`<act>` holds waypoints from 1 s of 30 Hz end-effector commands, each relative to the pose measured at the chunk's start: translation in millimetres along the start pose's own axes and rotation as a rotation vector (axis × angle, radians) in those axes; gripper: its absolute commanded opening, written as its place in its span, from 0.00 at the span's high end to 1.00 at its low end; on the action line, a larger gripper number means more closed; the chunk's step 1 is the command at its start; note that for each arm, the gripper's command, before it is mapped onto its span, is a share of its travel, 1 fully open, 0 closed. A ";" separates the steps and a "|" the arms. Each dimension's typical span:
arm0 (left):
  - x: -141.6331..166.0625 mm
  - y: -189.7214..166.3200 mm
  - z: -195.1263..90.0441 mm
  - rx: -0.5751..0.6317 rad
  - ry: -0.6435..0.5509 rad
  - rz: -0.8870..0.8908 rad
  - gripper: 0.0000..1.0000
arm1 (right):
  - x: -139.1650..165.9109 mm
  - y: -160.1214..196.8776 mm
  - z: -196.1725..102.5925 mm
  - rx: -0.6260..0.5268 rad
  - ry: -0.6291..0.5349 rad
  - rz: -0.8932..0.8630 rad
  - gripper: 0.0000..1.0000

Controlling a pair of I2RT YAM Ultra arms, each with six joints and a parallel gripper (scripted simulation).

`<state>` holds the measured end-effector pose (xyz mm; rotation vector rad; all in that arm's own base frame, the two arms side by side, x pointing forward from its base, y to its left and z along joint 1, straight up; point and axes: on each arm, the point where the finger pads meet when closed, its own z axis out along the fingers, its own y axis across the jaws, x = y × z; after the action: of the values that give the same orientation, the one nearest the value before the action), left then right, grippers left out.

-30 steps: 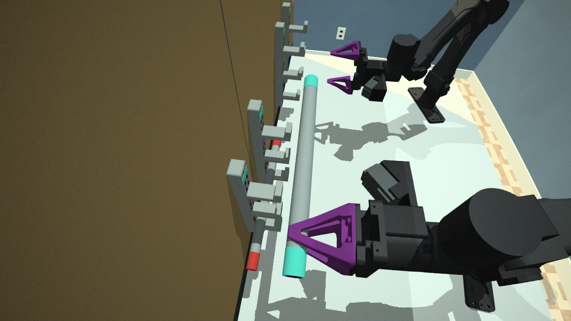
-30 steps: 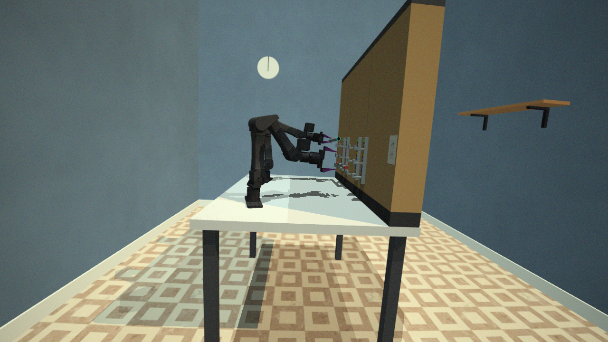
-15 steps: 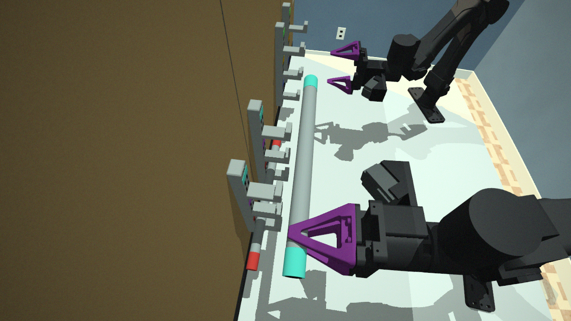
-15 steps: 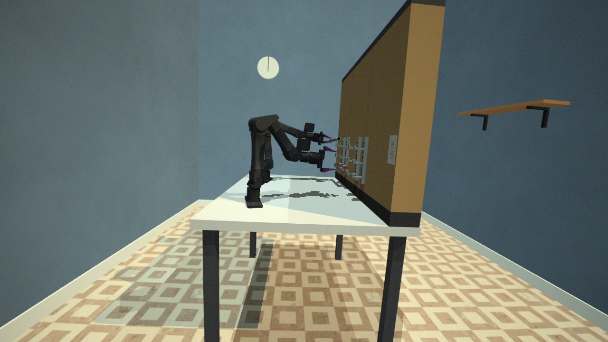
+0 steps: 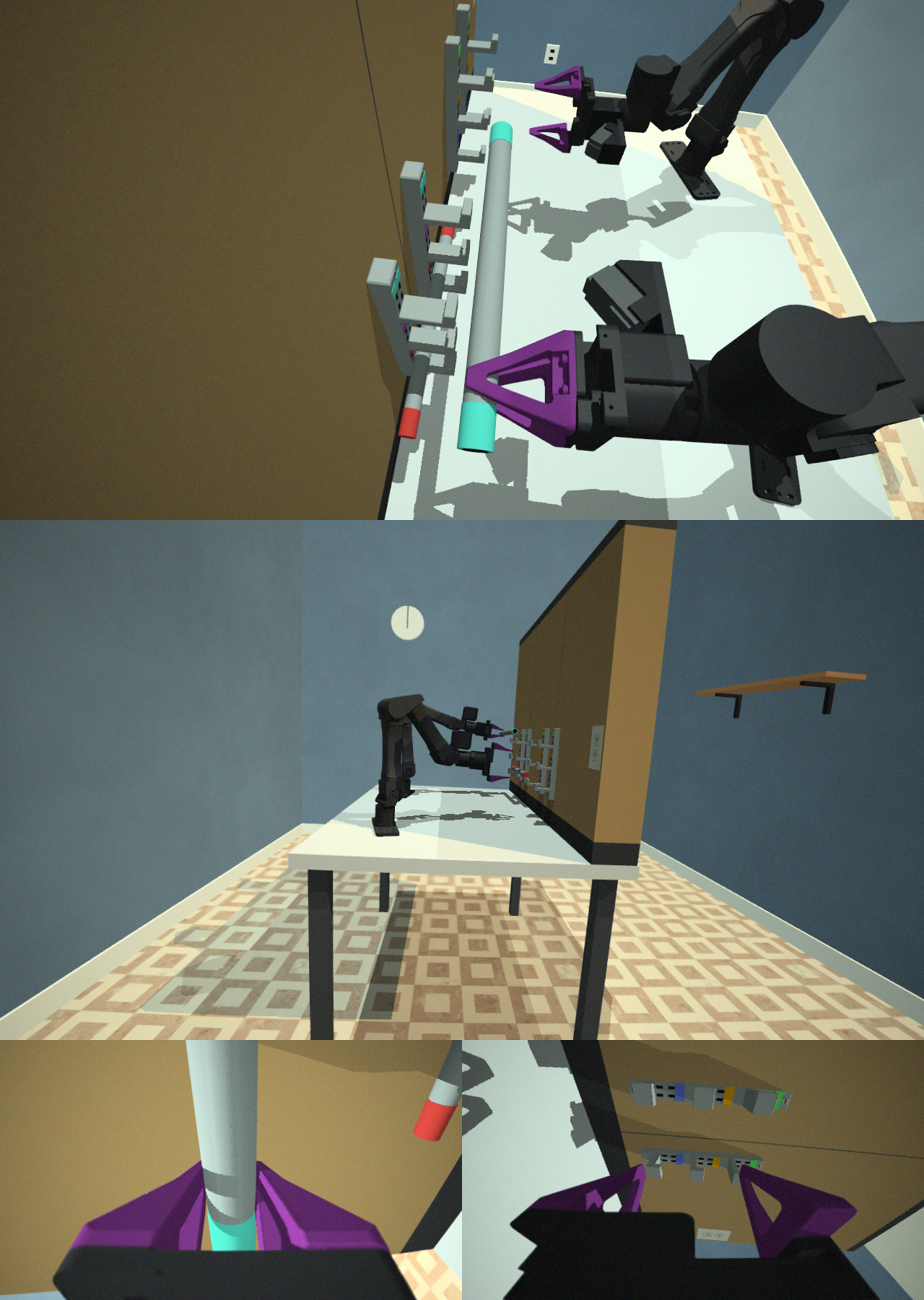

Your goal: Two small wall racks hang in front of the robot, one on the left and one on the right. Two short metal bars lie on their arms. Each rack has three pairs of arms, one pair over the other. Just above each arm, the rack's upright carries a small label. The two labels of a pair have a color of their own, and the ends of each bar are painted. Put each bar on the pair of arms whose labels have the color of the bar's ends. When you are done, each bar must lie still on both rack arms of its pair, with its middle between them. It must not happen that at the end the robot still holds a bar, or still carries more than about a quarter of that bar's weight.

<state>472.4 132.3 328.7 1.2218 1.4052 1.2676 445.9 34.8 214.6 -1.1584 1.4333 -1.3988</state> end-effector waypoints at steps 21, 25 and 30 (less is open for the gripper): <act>-7.9 48.3 13.7 -0.117 -0.006 -0.012 1.00 | 6.1 -23.1 -2.8 0.062 0.006 0.048 0.00; -7.9 46.1 17.6 -0.117 -0.006 -0.012 1.00 | 6.1 -23.1 -2.8 0.062 0.006 0.048 0.00; -8.0 43.3 22.4 -0.117 -0.006 -0.012 1.00 | 6.1 -23.1 -2.8 0.062 0.006 0.048 0.00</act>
<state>492.8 131.9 325.1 1.2263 1.4086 1.2662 445.9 34.8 214.6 -1.1584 1.4333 -1.3988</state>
